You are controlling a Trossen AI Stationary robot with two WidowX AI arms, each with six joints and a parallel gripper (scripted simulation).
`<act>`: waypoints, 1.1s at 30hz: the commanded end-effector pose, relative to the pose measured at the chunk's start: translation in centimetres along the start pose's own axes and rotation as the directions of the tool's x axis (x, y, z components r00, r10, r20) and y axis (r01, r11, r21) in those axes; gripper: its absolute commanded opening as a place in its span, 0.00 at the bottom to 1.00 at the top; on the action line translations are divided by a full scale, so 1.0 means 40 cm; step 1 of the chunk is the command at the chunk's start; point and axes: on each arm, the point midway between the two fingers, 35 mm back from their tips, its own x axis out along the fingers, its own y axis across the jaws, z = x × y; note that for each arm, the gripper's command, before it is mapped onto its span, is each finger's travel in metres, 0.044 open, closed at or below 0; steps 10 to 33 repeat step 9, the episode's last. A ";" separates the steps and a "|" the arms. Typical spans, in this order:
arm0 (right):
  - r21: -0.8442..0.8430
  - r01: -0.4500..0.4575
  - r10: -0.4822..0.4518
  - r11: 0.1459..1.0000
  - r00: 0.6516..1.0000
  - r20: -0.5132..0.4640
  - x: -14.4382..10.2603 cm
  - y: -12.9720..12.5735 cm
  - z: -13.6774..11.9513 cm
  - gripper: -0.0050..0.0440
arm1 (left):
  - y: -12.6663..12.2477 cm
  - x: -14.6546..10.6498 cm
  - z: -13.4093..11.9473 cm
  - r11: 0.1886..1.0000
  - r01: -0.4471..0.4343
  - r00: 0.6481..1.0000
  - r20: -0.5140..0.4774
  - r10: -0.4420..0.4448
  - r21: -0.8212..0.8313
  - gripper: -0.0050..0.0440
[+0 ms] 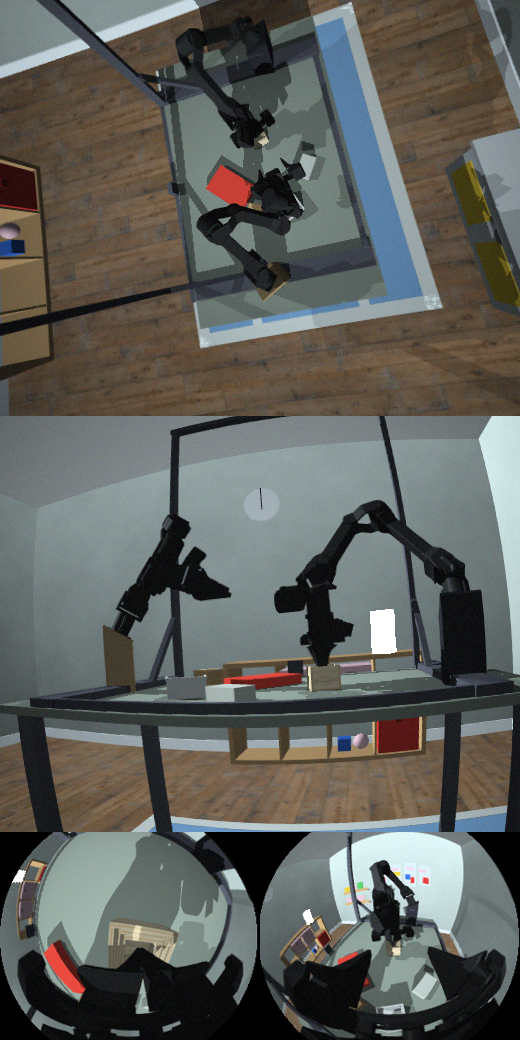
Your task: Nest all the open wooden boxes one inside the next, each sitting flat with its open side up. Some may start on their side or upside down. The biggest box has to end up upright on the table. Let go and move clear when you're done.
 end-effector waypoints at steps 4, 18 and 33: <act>-0.016 -0.004 0.004 1.000 1.000 0.008 0.004 0.002 0.013 0.92 | 0.027 -0.073 -0.024 0.941 -0.037 0.999 -0.047 0.023 -0.336 0.10; -0.016 -0.004 0.004 1.000 1.000 0.008 0.004 0.002 0.013 0.92 | 0.026 -0.093 -0.025 0.845 -0.044 0.999 -0.049 0.021 -0.532 0.09; -0.016 -0.004 0.004 1.000 1.000 0.008 0.004 0.002 0.013 0.92 | 0.026 -0.093 -0.025 0.845 -0.044 0.999 -0.049 0.021 -0.532 0.09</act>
